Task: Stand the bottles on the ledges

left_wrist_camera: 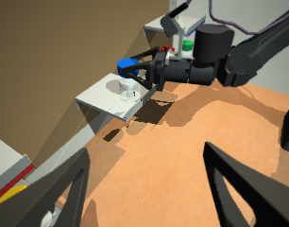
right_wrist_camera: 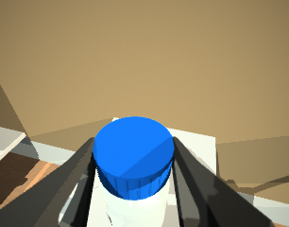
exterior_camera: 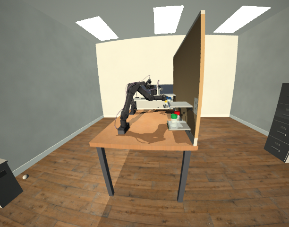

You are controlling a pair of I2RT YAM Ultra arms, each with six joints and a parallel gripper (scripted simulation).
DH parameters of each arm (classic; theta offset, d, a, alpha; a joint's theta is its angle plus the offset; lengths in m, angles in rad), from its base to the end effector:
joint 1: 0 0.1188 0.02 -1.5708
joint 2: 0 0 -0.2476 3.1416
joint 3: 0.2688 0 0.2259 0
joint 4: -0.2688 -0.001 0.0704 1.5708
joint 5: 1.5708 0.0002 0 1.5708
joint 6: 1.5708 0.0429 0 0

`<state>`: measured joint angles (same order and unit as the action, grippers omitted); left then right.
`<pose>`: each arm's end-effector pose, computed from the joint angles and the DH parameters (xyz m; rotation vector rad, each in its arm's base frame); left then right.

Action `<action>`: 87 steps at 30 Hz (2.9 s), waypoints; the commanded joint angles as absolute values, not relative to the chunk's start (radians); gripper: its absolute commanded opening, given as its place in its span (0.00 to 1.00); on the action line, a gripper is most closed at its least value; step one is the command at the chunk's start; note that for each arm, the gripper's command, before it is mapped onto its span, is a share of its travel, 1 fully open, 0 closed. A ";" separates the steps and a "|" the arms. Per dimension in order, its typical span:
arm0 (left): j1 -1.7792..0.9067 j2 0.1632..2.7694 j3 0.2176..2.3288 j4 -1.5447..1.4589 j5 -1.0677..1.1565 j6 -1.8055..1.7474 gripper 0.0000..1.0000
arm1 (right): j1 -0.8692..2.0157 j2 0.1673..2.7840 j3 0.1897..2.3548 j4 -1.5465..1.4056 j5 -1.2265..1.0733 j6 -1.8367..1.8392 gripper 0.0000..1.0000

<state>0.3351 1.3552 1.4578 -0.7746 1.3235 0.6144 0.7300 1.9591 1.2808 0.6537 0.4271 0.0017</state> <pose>0.2407 0.0408 0.3921 0.8570 1.5724 -0.7918 0.3319 0.2745 0.2551 -0.2477 1.5786 0.2291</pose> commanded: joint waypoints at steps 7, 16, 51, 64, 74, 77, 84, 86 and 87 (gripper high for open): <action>0.340 1.355 1.481 -0.797 1.348 0.624 0.87 | 0.730 1.927 1.320 0.638 0.424 0.000 0.40; 0.340 1.355 1.481 -0.797 1.348 0.624 0.87 | 0.730 1.858 1.428 0.464 0.424 -0.002 0.49; 0.340 1.355 1.481 -0.797 1.348 0.624 0.87 | 0.806 1.679 1.408 0.392 0.453 0.004 0.49; 0.340 1.355 1.481 -0.797 1.348 0.624 0.87 | 0.877 1.496 1.206 0.401 0.518 0.004 0.49; 0.340 1.355 1.481 -0.797 1.348 0.624 0.87 | 0.896 1.456 1.139 0.367 0.568 0.002 0.49; 0.340 1.355 1.481 -0.797 1.348 0.624 0.87 | 0.886 1.454 1.118 0.356 0.587 0.001 0.49; 0.340 1.355 1.481 -0.797 1.348 0.624 0.87 | 0.885 1.450 1.122 0.355 0.590 0.001 0.49; 0.340 1.355 1.481 -0.797 1.348 0.624 0.87 | 0.885 1.450 1.122 0.355 0.590 0.001 0.49; 0.340 1.355 1.481 -0.797 1.348 0.624 0.87 | 0.885 1.450 1.122 0.355 0.590 0.001 0.49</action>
